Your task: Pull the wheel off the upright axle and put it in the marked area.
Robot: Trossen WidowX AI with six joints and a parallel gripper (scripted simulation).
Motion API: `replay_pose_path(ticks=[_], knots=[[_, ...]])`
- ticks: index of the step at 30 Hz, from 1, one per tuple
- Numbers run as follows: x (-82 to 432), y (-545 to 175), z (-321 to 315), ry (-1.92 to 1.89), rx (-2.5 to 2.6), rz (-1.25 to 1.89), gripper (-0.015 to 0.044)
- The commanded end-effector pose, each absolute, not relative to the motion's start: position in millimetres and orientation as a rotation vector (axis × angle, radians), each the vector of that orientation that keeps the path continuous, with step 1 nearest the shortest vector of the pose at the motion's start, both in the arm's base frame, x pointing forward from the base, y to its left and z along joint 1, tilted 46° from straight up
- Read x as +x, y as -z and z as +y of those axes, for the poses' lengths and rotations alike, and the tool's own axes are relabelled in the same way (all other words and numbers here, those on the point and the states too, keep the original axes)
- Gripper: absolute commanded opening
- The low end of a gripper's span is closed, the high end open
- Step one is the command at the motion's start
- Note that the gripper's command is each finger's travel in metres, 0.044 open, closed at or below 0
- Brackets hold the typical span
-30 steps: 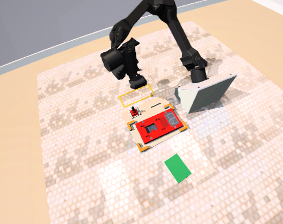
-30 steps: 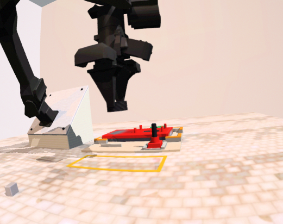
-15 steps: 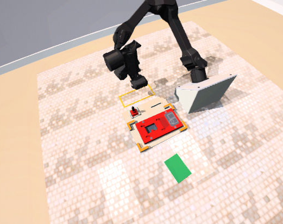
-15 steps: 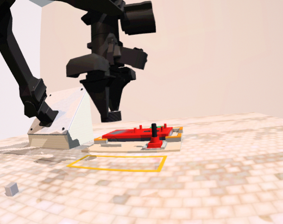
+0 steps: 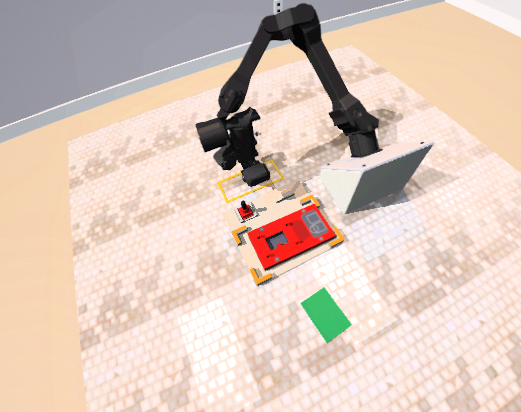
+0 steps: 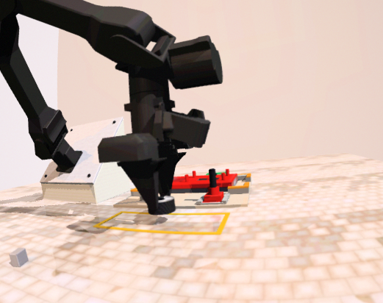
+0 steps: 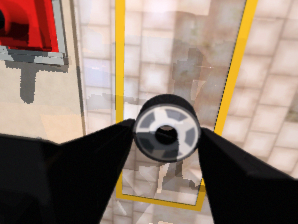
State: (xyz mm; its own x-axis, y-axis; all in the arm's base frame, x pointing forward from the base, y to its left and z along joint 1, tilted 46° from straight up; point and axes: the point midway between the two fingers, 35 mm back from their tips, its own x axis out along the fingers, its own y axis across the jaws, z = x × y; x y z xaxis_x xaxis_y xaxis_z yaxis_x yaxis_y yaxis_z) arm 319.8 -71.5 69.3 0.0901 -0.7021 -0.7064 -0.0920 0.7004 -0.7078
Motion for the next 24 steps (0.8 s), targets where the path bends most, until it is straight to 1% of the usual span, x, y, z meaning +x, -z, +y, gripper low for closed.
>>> replay_pose_path(ticks=[1, 5, 16, 17, 24], knots=[[319, -57, -86, 0.517, -0.721, 1.433, 0.0], [319, -56, -87, 0.517, -0.721, 1.433, 0.0], [318, -59, -83, 0.519, -0.708, 1.438, 0.0289], [318, -62, -80, 0.518, -0.708, 1.438, 0.03], [313, -100, -42, 0.515, -0.719, 1.435, 0.03]])
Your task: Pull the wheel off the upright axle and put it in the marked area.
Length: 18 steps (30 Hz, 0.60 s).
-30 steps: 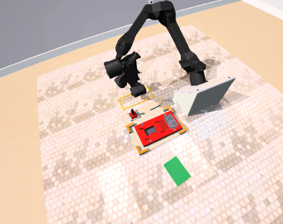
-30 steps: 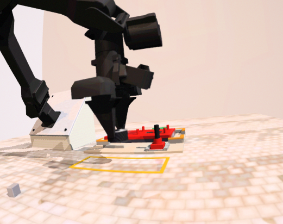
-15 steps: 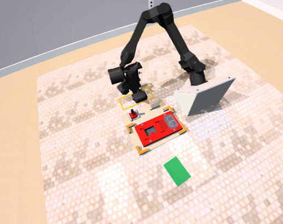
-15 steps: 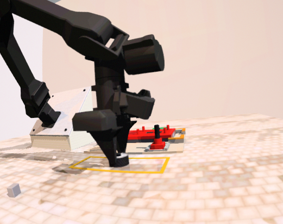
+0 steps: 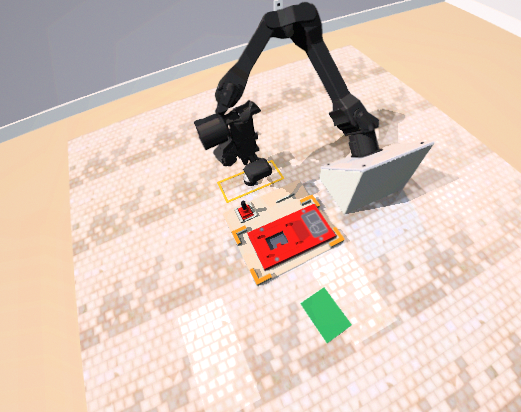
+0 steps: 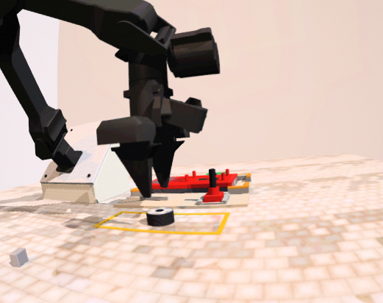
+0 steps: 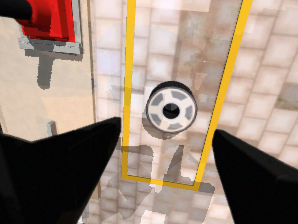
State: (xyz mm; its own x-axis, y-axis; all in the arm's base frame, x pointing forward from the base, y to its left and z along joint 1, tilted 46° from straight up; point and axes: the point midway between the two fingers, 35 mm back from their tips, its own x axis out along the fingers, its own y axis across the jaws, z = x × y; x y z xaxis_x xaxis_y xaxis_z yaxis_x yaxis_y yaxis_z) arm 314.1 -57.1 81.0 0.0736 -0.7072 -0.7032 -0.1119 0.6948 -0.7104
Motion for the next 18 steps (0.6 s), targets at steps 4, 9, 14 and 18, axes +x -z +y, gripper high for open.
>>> replay_pose_path(ticks=[4, 9, 14, 18], knots=[[313, -93, -43, 0.504, -0.724, 1.435, 0.0326], [265, -99, -9, 0.497, -0.715, 1.441, 0.044], [225, -105, 7, 0.511, -0.719, 1.442, 0.044], [225, -105, 7, 0.511, -0.719, 1.442, 0.044]])
